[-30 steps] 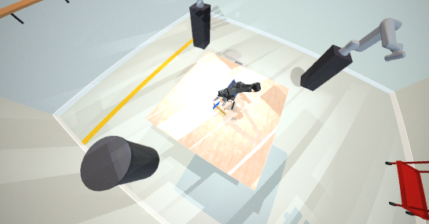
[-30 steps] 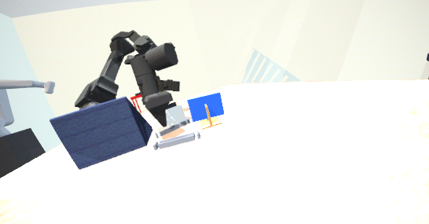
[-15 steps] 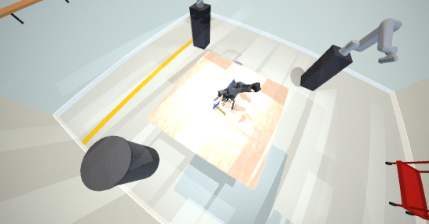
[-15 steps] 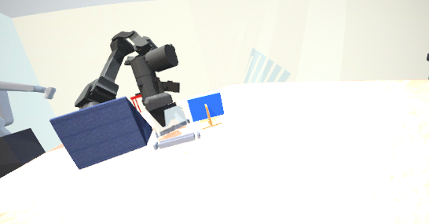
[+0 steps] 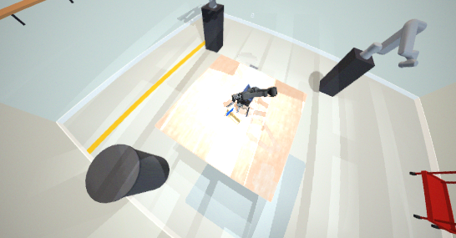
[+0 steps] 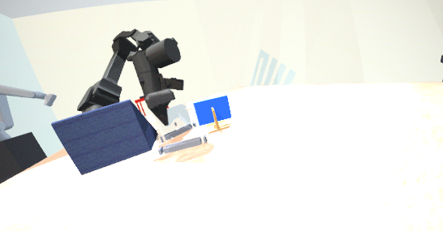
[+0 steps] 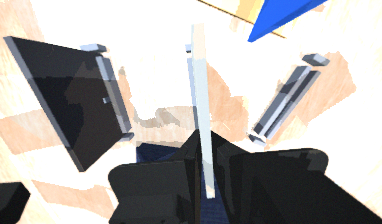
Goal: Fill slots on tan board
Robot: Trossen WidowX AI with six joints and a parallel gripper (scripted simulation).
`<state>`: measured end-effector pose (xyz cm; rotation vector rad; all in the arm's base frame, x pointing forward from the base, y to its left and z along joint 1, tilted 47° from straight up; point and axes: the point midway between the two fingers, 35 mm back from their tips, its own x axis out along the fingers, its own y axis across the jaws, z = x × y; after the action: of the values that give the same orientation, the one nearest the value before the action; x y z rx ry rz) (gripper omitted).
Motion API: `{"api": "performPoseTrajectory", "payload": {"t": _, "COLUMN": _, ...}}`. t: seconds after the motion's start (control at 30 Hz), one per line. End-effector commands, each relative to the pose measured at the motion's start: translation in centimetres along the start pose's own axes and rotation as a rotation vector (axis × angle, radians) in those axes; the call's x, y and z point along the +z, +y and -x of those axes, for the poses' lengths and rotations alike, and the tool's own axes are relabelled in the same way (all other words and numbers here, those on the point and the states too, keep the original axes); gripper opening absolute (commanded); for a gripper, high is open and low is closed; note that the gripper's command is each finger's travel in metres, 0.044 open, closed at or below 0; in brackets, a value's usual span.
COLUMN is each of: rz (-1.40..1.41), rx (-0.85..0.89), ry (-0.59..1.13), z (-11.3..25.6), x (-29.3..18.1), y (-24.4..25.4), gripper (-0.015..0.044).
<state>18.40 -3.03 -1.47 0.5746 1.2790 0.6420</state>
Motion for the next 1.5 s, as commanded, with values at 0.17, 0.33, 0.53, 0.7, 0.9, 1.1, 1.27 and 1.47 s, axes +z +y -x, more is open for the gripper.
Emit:
{"api": "performPoseTrajectory", "payload": {"t": 0.17, "rz": 0.01, "rx": -0.013, "ry": -0.004, "z": 2.1, "x": 0.2, "y": -0.1, "gripper": 0.0}}
{"api": "performPoseTrajectory", "payload": {"t": 0.33, "rz": 0.009, "rx": -0.013, "ry": -0.004, "z": 3.1, "x": 0.2, "y": -0.1, "gripper": 0.0}}
{"api": "performPoseTrajectory", "payload": {"t": 0.53, "rz": 0.009, "rx": -0.014, "ry": -0.004, "z": 4.3, "x": 0.2, "y": -0.1, "gripper": 0.0}}
{"api": "performPoseTrajectory", "payload": {"t": 0.7, "rz": 0.009, "rx": -0.014, "ry": -0.004, "z": 5.4, "x": 0.2, "y": -0.1, "gripper": 0.0}}
{"api": "performPoseTrajectory", "payload": {"t": 0.9, "rz": 0.009, "rx": -0.015, "ry": -0.003, "z": 6.8, "x": 0.2, "y": -0.1, "gripper": 0.0}}
{"api": "performPoseTrajectory", "payload": {"t": 1.1, "rz": 0.009, "rx": -0.015, "ry": -0.003, "z": 7.8, "x": 0.1, "y": -0.1, "gripper": 0.0}}
{"api": "performPoseTrajectory", "payload": {"t": 1.27, "rz": -0.024, "rx": -0.017, "ry": -0.003, "z": 7.9, "x": 1.0, "y": -0.4, "gripper": 0.0}}
{"api": "performPoseTrajectory", "payload": {"t": 1.47, "rz": -0.079, "rx": -0.021, "ry": -0.003, "z": 8.1, "x": 2.4, "y": -0.8, "gripper": 0.0}}
